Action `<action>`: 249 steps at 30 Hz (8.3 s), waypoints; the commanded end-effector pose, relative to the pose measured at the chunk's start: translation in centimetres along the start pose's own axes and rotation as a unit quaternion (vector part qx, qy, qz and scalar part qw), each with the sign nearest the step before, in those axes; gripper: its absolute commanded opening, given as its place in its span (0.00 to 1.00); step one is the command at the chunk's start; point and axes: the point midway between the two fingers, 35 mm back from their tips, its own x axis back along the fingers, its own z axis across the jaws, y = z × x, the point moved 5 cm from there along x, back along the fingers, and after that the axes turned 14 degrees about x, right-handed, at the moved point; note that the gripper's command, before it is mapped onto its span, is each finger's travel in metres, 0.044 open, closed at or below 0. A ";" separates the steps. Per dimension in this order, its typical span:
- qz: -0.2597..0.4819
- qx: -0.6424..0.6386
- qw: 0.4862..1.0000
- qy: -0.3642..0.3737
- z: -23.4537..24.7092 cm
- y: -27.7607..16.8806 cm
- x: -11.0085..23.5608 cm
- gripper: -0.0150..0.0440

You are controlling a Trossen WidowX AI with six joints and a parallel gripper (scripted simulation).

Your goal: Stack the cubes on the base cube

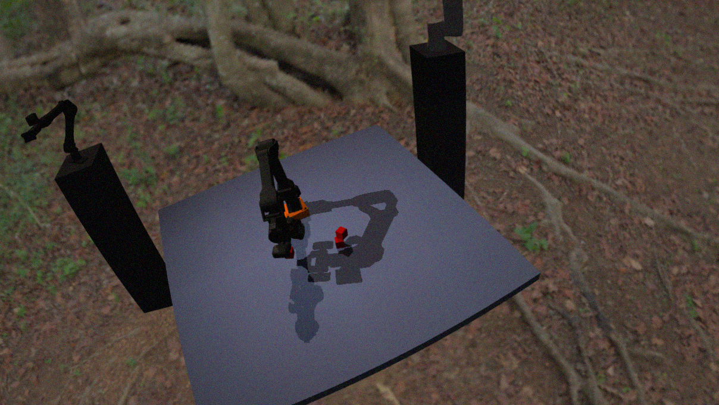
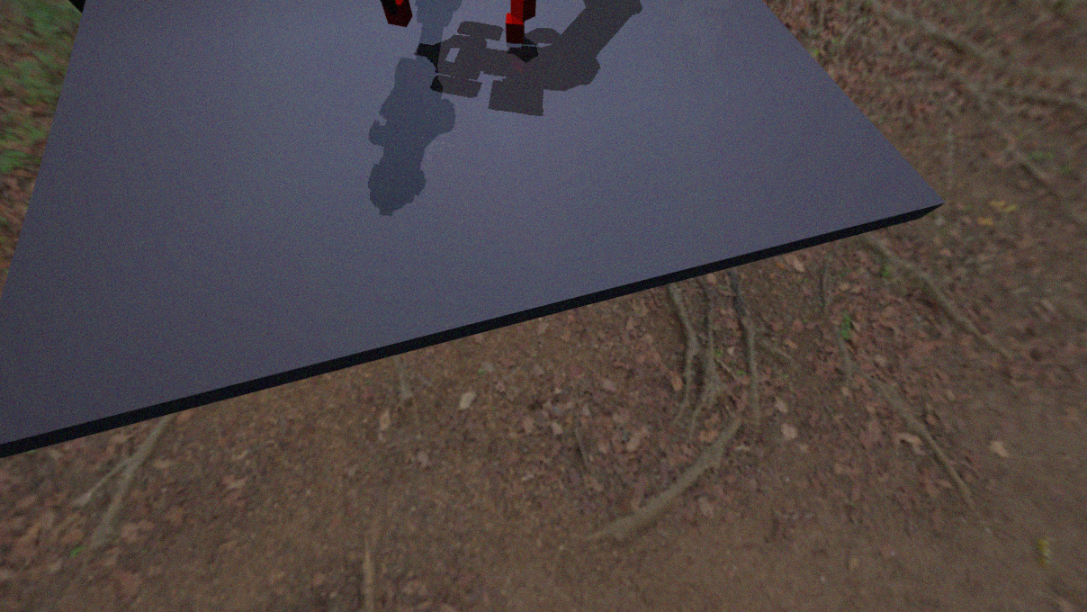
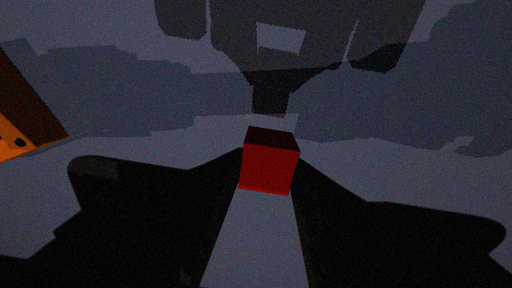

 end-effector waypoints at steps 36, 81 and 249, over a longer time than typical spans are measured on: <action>-0.002 -0.226 0.974 -0.007 -0.1 3.9 6.0 0.43; -0.009 -0.745 0.667 0.000 1.2 14.5 5.3 0.43; 0.000 -0.887 0.462 0.008 9.8 28.4 6.4 0.93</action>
